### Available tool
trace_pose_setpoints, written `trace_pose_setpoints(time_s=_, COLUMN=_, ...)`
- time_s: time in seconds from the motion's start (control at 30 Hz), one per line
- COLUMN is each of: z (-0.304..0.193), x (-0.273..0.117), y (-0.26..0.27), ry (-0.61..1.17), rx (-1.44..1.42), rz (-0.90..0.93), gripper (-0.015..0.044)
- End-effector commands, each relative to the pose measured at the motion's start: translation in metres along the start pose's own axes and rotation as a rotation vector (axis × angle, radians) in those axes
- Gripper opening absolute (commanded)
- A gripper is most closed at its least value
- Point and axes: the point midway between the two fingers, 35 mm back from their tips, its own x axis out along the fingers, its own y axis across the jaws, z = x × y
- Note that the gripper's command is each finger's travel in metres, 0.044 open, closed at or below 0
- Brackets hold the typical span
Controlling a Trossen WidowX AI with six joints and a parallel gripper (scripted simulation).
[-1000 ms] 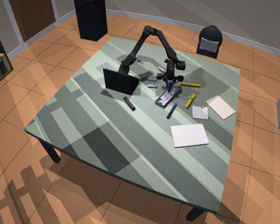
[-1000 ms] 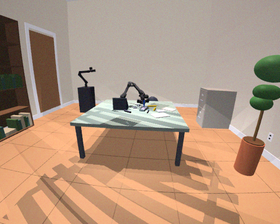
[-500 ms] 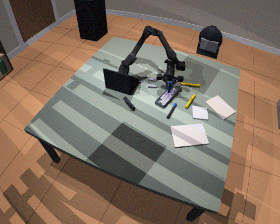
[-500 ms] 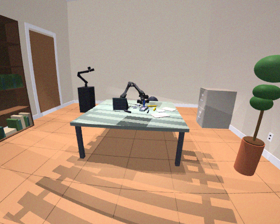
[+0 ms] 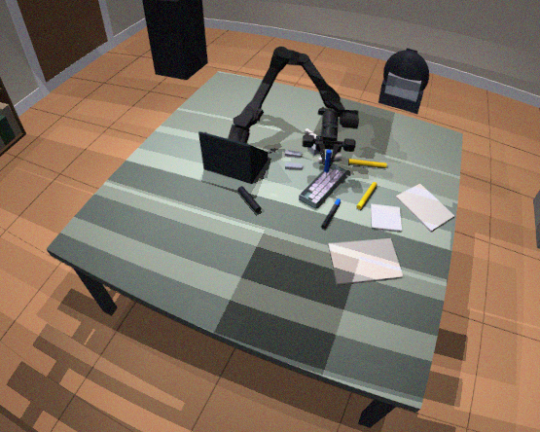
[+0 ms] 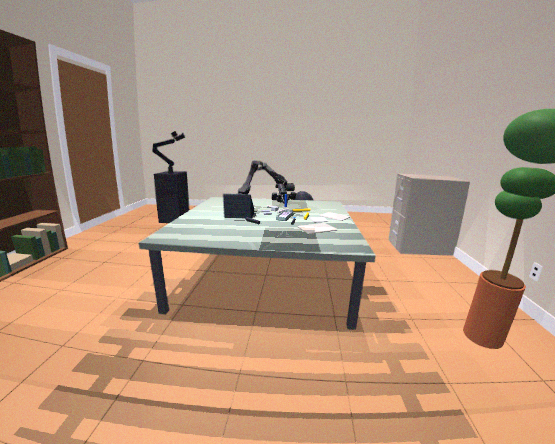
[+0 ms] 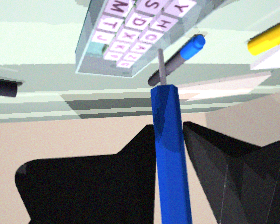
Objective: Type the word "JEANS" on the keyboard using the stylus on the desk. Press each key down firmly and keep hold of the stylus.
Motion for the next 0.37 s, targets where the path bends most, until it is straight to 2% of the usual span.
trace_pose_setpoints(time_s=0.0, z=0.0, x=0.0, y=0.0, ry=0.0, rx=0.0, rz=0.0, gripper=0.0084)
trace_pose_setpoints(time_s=0.33, z=0.0, x=0.0, y=0.0, ry=0.0, rx=0.0, rz=0.0, gripper=0.0081)
